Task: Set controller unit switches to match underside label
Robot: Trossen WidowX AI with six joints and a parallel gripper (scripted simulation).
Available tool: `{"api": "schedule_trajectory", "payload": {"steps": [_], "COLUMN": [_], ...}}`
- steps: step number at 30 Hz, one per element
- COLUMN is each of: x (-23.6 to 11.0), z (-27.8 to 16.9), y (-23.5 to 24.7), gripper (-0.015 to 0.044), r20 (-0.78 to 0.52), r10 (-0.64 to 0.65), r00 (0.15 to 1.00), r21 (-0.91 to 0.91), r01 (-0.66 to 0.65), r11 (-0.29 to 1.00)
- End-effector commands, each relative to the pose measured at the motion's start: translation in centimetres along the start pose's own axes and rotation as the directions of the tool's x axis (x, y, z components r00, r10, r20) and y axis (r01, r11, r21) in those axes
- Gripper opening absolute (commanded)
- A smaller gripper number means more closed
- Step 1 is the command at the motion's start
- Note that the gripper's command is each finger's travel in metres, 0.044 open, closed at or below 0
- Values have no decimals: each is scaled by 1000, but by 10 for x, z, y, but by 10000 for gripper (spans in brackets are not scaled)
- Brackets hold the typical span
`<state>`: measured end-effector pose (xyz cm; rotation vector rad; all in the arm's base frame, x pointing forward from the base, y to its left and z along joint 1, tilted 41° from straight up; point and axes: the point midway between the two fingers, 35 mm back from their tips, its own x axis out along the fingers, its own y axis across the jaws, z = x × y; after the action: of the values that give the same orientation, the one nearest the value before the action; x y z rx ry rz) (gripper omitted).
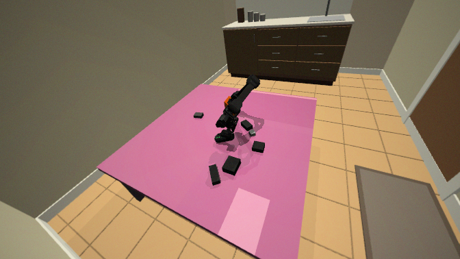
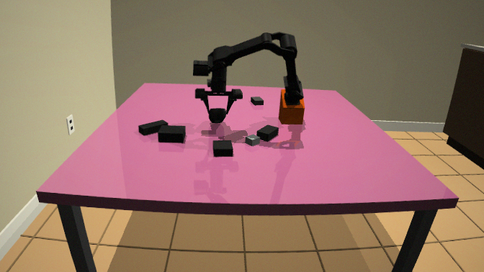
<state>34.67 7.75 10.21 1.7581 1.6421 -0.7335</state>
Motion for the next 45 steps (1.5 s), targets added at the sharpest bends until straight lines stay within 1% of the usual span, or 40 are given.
{"api": "schedule_trajectory", "payload": {"steps": [1, 45], "x": [3, 32], "z": [0, -13], "y": [-1, -1], "gripper": [338, 338], "r20": [3, 1], "r10": [-2, -1], "r00": [1000, 1000], "r21": [9, 9], "r01": [2, 1], "r11": [1000, 1000]}}
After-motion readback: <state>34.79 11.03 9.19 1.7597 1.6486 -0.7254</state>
